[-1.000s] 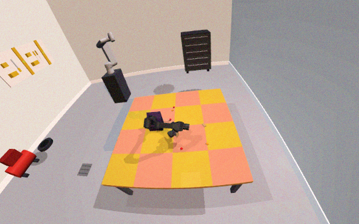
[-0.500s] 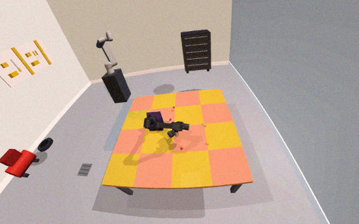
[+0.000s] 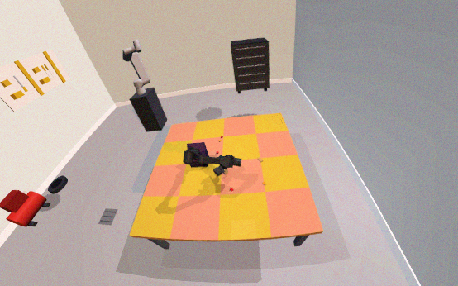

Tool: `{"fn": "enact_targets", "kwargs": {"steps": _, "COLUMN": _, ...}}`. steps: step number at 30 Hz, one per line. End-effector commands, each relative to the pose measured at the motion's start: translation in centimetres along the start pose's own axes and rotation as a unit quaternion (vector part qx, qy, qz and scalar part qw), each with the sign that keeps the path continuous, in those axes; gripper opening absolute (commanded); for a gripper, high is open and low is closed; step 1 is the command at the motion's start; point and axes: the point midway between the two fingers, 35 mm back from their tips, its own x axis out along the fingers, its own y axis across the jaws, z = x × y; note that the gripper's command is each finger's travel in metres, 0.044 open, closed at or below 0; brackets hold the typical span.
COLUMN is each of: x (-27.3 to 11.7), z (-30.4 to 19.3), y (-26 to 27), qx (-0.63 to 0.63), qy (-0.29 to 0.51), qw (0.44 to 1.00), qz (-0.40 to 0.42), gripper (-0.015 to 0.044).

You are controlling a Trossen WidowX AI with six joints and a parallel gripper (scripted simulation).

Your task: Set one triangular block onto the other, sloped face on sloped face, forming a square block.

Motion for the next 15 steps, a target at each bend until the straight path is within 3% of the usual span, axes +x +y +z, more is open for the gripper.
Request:
{"fn": "enact_targets", "kwargs": {"steps": 1, "x": 0.10, "z": -0.02, "y": 0.05, "qx": -0.004, "qy": 0.001, "qw": 1.000, "qz": 0.002, "gripper": 0.0000}}
{"fn": "enact_targets", "kwargs": {"steps": 11, "x": 0.08, "z": -0.02, "y": 0.06, "qx": -0.004, "qy": 0.001, "qw": 1.000, "qz": 0.000, "gripper": 0.0000}}
{"fn": "enact_targets", "kwargs": {"steps": 15, "x": 0.04, "z": 0.00, "y": 0.01, "qx": 0.000, "qy": 0.000, "qw": 1.000, "qz": 0.000, "gripper": 0.0105}}
